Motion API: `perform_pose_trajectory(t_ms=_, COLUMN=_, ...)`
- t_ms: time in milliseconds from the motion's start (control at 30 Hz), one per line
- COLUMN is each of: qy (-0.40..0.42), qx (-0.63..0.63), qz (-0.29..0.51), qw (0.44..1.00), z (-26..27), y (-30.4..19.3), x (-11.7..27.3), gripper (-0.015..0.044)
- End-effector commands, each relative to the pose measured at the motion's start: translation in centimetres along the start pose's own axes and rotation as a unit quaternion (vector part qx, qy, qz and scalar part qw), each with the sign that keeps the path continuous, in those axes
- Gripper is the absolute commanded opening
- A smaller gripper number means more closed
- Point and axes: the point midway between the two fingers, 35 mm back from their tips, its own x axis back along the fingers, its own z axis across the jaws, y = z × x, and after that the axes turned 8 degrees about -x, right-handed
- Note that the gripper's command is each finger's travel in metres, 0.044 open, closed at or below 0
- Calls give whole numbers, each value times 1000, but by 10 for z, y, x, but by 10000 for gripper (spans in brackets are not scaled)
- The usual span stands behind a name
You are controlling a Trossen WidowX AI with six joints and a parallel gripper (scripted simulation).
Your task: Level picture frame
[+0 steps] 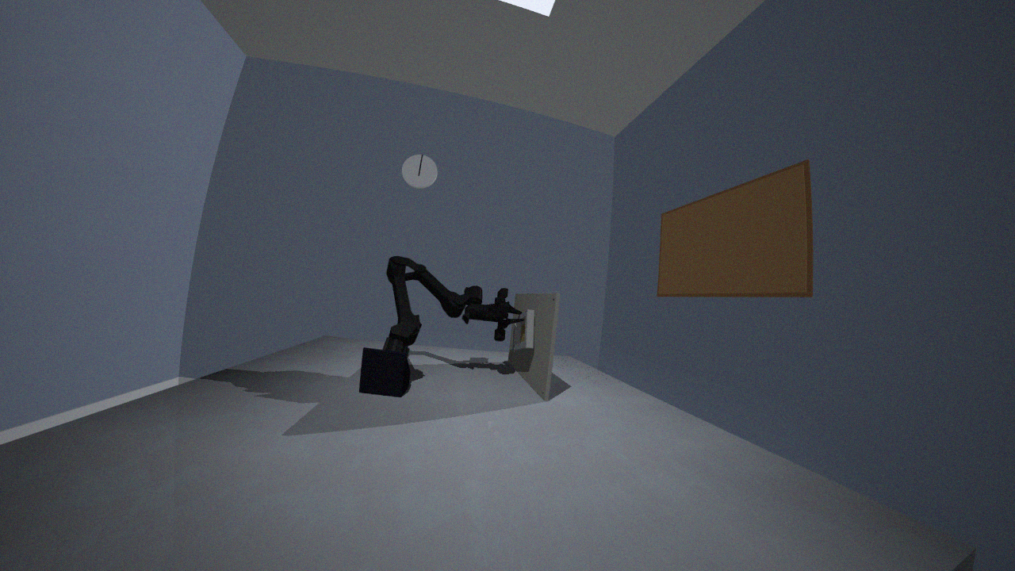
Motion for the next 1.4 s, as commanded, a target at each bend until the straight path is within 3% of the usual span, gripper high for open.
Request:
perform_pose_trajectory(t_ms=0, qy=4, qx=-2, qz=0, qw=1000, z=4, y=0, x=0, gripper=0)
perform_pose_trajectory(t_ms=1367, qy=4, qx=-2, qz=0, qw=1000, z=9, y=0, x=0, gripper=0)
